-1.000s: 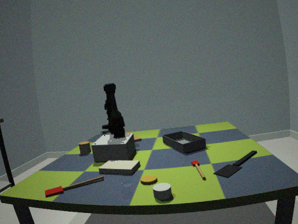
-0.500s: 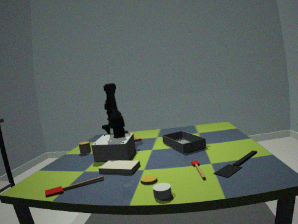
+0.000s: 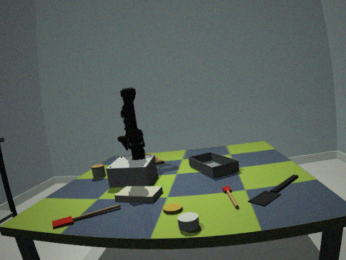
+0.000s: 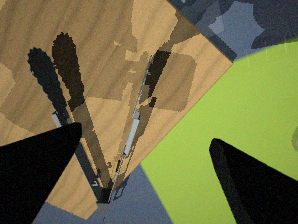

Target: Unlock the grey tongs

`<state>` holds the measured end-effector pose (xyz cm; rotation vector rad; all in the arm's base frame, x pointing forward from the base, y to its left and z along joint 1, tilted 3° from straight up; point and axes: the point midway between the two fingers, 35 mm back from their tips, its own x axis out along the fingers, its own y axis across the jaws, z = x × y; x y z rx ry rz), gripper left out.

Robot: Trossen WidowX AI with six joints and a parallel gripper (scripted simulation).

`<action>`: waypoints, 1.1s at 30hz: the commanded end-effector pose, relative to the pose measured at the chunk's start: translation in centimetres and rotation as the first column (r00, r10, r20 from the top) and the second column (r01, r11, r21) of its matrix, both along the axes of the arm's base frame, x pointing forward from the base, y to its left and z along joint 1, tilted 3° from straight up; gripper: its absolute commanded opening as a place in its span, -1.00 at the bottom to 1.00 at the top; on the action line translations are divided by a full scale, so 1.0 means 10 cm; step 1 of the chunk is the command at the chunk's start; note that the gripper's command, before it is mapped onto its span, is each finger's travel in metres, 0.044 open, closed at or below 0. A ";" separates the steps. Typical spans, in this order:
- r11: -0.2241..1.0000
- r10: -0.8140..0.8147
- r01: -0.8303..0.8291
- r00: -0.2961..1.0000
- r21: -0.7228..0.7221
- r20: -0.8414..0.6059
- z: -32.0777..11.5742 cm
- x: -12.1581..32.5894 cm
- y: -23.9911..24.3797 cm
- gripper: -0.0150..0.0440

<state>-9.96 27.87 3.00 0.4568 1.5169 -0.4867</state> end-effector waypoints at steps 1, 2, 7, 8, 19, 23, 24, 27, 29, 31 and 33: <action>1.000 0.005 -0.005 1.000 -0.014 0.010 0.12 0.15 -0.41 1.00; 1.000 0.005 -0.005 1.000 -0.015 0.010 0.14 0.18 -0.49 1.00; 1.000 0.005 -0.005 1.000 -0.016 0.010 0.15 0.20 -0.56 1.00; 1.000 0.005 -0.005 1.000 -0.015 0.010 0.18 0.20 -0.56 1.00; 1.000 0.001 -0.001 1.000 -0.011 0.004 0.64 0.19 -0.54 1.00; 1.000 0.001 -0.001 1.000 -0.011 0.004 0.64 0.19 -0.54 1.00; 1.000 0.001 -0.001 1.000 -0.011 0.004 0.64 0.19 -0.54 1.00; 1.000 0.001 -0.001 1.000 -0.011 0.004 0.64 0.19 -0.54 1.00; 1.000 0.001 -0.001 1.000 -0.011 0.004 0.64 0.19 -0.54 1.00; 1.000 0.001 -0.001 1.000 -0.011 0.004 0.64 0.19 -0.54 1.00; 1.000 0.001 -0.001 1.000 -0.011 0.004 0.64 0.19 -0.54 1.00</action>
